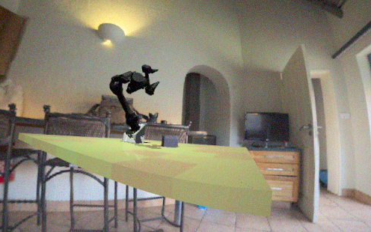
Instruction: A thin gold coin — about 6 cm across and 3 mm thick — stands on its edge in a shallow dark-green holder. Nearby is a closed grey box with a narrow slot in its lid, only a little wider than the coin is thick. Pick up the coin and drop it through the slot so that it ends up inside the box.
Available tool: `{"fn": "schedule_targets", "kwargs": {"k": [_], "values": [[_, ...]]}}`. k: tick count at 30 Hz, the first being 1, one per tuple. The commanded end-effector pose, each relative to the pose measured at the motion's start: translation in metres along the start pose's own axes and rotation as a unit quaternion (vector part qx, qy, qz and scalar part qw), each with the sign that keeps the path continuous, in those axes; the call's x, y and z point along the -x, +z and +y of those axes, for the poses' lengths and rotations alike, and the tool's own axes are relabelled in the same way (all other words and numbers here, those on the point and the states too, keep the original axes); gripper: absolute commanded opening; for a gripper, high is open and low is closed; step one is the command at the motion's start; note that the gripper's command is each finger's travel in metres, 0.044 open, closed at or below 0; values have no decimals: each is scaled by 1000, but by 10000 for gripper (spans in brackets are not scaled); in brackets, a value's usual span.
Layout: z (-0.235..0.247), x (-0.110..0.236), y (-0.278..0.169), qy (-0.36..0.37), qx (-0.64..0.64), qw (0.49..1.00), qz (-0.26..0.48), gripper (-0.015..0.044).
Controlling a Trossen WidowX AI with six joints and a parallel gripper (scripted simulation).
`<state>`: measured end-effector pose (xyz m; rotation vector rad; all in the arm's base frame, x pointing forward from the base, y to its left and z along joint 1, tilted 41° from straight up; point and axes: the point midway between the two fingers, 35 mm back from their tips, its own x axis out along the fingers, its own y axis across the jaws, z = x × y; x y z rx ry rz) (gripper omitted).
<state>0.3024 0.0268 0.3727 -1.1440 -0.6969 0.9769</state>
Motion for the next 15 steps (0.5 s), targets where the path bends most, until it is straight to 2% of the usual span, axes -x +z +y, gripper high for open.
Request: {"fn": "schedule_targets", "kwargs": {"k": [1,5,9,15], "values": [[2,-1,-2,4,-8,1000,2,374],[44,-26,-35,86,-167,981,43,269],[102,-53,-65,185,-335,917,114,164],[187,-78,-88,303,-498,772,252,161]]}}
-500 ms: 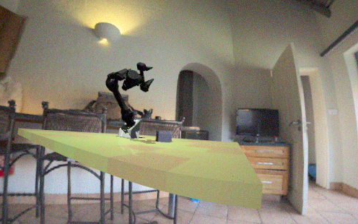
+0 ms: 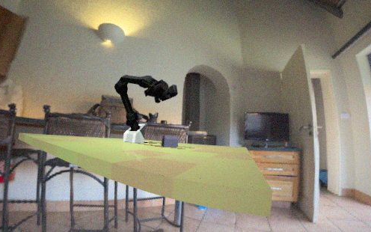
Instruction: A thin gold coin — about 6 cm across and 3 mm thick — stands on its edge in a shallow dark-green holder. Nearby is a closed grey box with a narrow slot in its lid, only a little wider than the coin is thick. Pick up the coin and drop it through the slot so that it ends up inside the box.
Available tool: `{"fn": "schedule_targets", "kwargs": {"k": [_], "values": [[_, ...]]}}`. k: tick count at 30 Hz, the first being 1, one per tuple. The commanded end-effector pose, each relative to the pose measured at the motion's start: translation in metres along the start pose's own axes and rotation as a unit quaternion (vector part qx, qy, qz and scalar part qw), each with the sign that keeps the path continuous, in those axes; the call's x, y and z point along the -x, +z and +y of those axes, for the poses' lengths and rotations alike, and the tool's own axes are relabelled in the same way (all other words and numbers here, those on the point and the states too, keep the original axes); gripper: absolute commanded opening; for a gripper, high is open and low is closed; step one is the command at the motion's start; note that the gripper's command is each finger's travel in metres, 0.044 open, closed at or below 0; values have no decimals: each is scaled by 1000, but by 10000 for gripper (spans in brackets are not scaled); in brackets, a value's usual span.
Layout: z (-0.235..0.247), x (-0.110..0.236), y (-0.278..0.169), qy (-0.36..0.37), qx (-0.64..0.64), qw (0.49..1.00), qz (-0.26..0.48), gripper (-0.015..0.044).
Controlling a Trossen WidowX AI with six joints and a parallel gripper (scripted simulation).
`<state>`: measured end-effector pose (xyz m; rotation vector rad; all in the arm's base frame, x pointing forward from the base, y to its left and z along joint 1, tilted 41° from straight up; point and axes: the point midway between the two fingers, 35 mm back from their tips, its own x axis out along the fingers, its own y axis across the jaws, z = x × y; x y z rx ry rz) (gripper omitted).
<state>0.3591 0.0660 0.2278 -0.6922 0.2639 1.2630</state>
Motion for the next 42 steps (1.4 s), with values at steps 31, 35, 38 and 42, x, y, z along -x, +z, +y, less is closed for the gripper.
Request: {"fn": "schedule_targets", "kwargs": {"k": [31,35,38,42], "values": [[143,-146,-170,-182,-293,601,721,161],[143,-146,-170,-182,-293,601,721,161],[143,-146,-173,-182,-293,601,721,161],[149,-142,-204,-182,-293,601,721,161]]}}
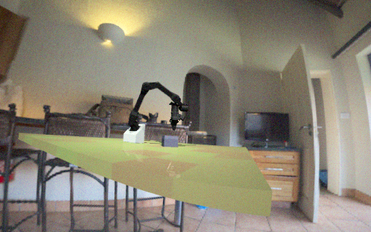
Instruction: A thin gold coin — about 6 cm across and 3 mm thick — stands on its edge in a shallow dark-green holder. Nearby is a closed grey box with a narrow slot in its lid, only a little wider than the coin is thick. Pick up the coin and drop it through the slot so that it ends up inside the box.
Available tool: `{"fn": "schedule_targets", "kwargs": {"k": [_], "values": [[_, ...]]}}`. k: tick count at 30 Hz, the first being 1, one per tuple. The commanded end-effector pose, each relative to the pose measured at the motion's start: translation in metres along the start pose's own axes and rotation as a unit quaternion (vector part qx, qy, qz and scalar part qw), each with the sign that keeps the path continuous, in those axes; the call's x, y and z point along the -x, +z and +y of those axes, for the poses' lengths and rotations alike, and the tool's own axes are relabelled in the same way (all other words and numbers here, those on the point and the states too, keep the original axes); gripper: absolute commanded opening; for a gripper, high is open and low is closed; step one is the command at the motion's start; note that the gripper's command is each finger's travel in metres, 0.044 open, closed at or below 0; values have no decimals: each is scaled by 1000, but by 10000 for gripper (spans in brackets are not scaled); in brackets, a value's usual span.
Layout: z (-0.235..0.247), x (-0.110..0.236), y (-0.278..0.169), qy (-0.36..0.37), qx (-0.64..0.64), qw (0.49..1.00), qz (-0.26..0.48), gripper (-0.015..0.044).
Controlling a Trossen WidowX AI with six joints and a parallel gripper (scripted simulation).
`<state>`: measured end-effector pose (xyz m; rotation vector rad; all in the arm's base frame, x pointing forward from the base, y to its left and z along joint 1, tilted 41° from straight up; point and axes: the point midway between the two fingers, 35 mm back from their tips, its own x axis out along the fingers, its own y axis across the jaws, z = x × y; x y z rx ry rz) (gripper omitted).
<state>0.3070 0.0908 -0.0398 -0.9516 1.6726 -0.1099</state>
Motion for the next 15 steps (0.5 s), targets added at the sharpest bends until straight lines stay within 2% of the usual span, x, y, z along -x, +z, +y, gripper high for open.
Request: {"fn": "schedule_targets", "kwargs": {"k": [1,15], "values": [[0,-24,-6,-4,4,1000,15,161],[-1,-42,-5,-4,4,1000,15,161]]}}
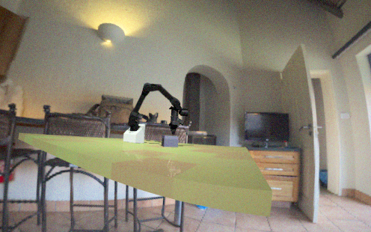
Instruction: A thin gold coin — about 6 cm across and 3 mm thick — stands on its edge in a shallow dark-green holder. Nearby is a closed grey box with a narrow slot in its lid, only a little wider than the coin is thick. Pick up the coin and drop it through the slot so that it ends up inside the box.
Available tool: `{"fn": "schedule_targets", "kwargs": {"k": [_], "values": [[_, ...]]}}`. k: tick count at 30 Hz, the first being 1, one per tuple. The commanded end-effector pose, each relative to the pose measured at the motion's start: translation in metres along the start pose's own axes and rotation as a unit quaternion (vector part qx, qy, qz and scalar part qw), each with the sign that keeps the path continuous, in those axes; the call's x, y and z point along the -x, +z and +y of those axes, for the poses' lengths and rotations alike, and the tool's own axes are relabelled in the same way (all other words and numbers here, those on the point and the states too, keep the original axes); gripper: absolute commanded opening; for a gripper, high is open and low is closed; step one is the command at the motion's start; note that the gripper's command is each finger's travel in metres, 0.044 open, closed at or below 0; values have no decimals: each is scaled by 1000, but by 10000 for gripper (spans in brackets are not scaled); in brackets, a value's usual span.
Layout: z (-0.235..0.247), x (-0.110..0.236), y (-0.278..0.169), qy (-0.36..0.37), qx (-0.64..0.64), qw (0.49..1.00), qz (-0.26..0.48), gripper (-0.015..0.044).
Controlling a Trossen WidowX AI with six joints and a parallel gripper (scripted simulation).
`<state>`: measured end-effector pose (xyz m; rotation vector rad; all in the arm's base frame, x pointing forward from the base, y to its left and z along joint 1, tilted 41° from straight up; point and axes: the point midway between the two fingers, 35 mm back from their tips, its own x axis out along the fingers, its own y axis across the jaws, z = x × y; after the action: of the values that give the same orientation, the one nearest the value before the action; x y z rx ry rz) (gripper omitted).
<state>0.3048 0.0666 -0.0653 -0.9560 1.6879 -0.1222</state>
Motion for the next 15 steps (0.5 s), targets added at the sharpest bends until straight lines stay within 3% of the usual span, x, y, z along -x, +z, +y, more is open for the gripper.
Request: {"fn": "schedule_targets", "kwargs": {"k": [1,15], "values": [[1,-8,-2,-2,5,1000,6,161],[0,-31,-1,-2,5,1000,6,161]]}}
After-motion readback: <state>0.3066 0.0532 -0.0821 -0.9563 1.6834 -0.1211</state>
